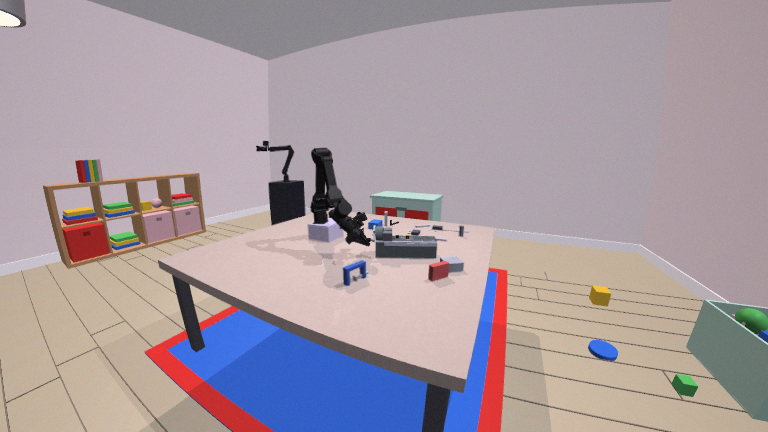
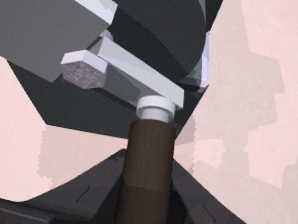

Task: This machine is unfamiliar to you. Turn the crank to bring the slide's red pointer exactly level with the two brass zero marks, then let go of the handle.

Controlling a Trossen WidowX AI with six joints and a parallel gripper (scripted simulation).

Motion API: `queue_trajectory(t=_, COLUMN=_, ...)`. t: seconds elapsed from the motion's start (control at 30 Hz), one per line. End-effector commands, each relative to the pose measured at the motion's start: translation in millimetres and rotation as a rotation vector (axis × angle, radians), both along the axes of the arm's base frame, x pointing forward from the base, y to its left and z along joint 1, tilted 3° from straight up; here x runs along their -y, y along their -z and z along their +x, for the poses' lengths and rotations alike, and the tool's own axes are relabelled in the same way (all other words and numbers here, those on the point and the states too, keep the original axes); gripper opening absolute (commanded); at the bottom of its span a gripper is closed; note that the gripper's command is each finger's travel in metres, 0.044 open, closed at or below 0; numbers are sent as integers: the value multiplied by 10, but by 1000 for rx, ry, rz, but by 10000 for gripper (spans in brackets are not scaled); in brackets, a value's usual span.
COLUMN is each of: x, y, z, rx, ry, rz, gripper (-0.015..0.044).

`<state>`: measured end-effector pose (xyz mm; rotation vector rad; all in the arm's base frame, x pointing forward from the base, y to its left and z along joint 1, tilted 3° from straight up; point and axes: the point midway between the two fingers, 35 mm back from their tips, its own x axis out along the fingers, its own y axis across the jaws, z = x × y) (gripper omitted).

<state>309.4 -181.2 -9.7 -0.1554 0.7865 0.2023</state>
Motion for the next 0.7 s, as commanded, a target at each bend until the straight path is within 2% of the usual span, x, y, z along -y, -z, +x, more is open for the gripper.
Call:
queue_trajectory(t=0.0, x=-51, y=80, z=-10, rx=-22, ry=0, rz=7, gripper=0)
queue_trajectory(t=0.67, x=-78, y=104, z=-17, rx=-22, ry=0, rz=8, gripper=0)
